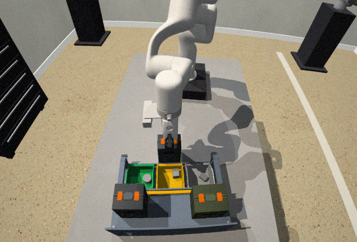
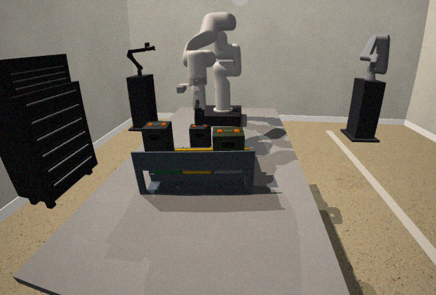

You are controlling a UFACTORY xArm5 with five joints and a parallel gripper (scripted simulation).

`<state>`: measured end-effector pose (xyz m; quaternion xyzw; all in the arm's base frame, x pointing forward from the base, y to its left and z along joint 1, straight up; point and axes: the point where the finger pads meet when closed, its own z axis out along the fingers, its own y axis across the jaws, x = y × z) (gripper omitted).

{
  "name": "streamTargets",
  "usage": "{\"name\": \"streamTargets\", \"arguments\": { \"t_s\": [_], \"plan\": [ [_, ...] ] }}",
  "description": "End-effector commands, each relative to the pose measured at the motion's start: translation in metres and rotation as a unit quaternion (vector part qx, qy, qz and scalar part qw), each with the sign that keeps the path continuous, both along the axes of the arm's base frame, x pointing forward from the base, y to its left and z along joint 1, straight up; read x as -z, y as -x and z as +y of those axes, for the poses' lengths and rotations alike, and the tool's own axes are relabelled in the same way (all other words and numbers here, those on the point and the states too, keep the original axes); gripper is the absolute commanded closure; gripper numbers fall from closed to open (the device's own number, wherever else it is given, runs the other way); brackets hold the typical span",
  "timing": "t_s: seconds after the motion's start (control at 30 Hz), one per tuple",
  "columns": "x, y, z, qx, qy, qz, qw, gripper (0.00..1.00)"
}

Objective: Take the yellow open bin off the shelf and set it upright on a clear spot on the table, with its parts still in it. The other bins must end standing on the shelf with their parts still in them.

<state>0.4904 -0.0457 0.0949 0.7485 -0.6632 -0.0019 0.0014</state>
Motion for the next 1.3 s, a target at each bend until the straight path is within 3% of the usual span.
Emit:
{"name": "streamTargets", "arguments": {
  "t_s": [0.0, 0.3, 1.27],
  "plan": [
    [-0.001, -0.001, 0.000, 0.000, 0.000, -0.002, 1.000, 0.00],
    [-0.001, -0.001, 0.000, 0.000, 0.000, -0.002, 1.000, 0.00],
    [0.048, -0.001, 0.000, 0.000, 0.003, -0.002, 1.000, 0.00]
  ]
}}
